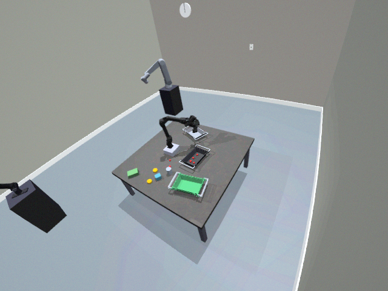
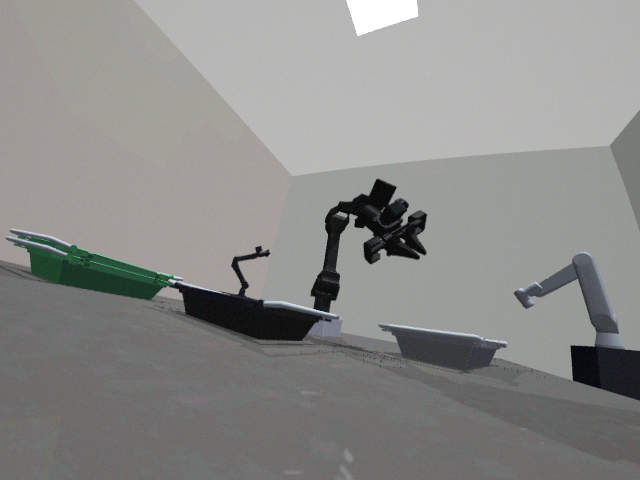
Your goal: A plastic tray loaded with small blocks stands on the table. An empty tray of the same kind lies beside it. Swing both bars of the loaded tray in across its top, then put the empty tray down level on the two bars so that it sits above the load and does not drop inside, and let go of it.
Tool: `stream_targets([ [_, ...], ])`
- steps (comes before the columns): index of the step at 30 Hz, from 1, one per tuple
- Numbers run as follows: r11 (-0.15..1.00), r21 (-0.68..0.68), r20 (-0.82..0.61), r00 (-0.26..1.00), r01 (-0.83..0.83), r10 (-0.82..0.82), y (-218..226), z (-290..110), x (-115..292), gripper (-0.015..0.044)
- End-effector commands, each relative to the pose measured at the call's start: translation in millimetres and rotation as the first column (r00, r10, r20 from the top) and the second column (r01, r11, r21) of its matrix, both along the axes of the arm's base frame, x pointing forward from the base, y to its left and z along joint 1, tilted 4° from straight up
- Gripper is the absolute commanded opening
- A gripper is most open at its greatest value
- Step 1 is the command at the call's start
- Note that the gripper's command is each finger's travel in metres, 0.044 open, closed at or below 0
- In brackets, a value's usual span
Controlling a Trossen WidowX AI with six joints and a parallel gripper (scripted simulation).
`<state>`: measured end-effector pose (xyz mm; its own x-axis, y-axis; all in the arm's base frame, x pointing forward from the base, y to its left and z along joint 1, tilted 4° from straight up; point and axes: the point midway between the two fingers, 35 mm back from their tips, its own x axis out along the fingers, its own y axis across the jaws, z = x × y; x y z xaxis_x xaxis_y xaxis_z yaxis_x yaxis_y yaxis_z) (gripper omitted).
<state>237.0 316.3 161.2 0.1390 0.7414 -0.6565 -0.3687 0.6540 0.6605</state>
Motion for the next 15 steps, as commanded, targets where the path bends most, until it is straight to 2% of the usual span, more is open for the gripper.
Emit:
stream_targets([
  [1, 0.987, -0.111, 0.062, 0.992, 0.118, -0.111, -44.8, -11.6, 59.3, 0.0085],
  [7, 0.939, -0.245, 0.121, 0.968, 0.242, -0.218, -118.4, -23.2, 120.6, 0.0085],
  [15, 0.830, -0.444, 0.129, 0.940, 0.339, -0.315, -231.3, -46.7, 168.5, 0.0085],
])
